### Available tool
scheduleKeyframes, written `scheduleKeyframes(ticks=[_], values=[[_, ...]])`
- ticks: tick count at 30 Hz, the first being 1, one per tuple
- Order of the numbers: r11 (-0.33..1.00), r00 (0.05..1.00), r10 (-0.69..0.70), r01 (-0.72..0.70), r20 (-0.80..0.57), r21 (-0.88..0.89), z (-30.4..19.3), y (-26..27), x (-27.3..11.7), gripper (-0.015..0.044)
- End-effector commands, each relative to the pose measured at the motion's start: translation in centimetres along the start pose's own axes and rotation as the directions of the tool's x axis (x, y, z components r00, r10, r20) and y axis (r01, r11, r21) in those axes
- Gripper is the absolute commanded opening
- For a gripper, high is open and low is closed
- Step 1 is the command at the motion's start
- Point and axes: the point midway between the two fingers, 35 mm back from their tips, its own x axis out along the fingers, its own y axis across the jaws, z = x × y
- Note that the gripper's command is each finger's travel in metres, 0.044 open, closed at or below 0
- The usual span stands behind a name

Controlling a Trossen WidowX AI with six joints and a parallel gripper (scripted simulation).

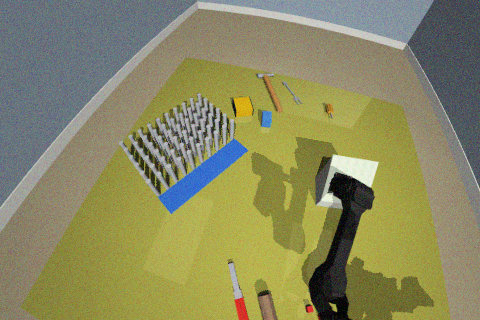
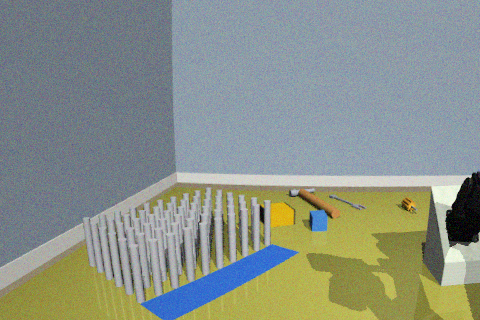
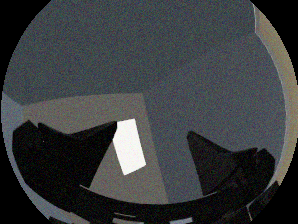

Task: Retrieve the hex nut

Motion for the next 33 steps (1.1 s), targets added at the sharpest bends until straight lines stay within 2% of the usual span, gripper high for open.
scheduleKeyframes(ticks=[1, 8, 16, 24, 29, 33], values=[[0.999, 0.993, 0.044, -0.043, -0.106, 0.014, -4.3, 0.2, 0.8, 0.044], [0.987, 0.916, 0.16, -0.136, -0.367, 0.091, -15.4, 1.7, 0.3, 0.044], [0.944, 0.743, 0.33, -0.253, -0.583, 0.212, -25.4, 5.5, -4.4, 0.044], [0.854, 0.462, 0.515, -0.352, -0.722, 0.384, -32.9, 10.3, -13.2, 0.044], [0.79, 0.294, 0.596, -0.379, -0.747, 0.481, -35.3, 12.6, -18.8, 0.044], [0.723, 0.126, 0.657, -0.385, -0.744, 0.574, -37.2, 14.7, -25.1, 0.044]])
